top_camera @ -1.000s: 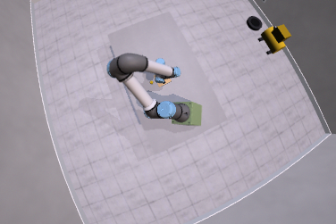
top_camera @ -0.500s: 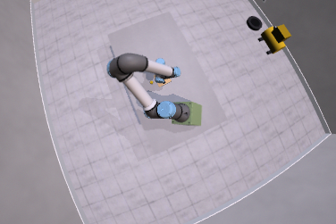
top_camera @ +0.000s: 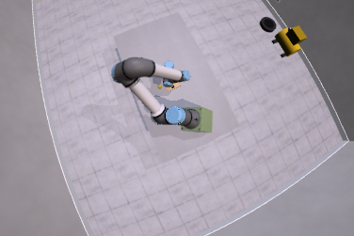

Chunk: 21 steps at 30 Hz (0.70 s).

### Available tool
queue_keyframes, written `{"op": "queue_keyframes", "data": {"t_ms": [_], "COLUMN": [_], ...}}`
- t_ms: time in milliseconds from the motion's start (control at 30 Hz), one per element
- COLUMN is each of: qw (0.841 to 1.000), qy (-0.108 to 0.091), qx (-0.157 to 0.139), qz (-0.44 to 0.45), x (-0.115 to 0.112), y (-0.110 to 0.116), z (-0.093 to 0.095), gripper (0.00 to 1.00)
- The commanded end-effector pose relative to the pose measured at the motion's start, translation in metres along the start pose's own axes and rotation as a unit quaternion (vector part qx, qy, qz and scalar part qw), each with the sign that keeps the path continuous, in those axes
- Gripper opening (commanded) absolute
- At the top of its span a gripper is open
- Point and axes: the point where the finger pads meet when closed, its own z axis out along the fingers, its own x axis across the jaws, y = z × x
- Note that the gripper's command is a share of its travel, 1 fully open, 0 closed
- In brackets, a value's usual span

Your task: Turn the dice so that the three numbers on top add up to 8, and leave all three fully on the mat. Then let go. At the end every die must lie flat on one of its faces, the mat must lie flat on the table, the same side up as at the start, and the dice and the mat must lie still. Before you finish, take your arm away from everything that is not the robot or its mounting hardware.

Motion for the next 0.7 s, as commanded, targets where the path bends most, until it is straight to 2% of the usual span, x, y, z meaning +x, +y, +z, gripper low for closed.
{"op": "queue_keyframes", "data": {"t_ms": [0,333,400,667], "qw": [1.0,1.0,1.0,1.0], "qy": [0.0,0.0,0.0,0.0], "qx": [-0.001,-0.001,-0.001,-0.001], "qz": [0.0,0.0,0.0,0.0], "x": [0.0,0.0,0.0,0.0], "y": [0.001,0.001,0.001,0.0], "z": [-0.014,-0.056,-0.056,-0.077], "gripper": [0.79,0.79,0.79,0.79]}}
